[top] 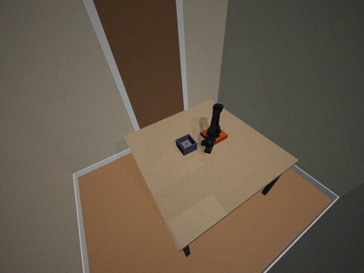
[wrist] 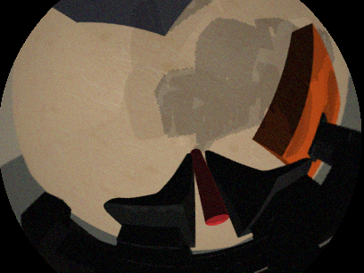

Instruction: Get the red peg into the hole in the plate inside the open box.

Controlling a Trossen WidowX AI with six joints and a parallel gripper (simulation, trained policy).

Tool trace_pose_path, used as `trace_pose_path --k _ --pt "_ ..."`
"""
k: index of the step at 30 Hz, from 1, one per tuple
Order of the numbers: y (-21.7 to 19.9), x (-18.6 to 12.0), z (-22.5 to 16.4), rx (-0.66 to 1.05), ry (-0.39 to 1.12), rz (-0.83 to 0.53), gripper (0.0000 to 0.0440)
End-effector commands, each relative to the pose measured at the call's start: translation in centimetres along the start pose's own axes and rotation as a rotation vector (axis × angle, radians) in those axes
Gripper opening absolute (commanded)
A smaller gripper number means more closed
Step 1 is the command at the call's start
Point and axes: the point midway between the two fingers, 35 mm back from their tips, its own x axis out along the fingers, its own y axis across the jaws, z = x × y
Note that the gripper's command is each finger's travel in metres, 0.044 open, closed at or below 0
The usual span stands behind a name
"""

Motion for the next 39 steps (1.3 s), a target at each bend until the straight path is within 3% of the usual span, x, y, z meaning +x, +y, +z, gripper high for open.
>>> trace_pose_path --k 1,21,30,39 --pt "0.6 -0.9 0.5 -0.020 -0.017 0.027 0.0000" --pt "1.7 -7.8 5.3 -0.153 -0.208 0.108 0.0000" --pt "2.5 -11.1 8.4 -0.151 -0.271 0.131 0.0000" --pt "2.7 -12.3 12.3 -0.099 -0.301 0.130 0.0000"
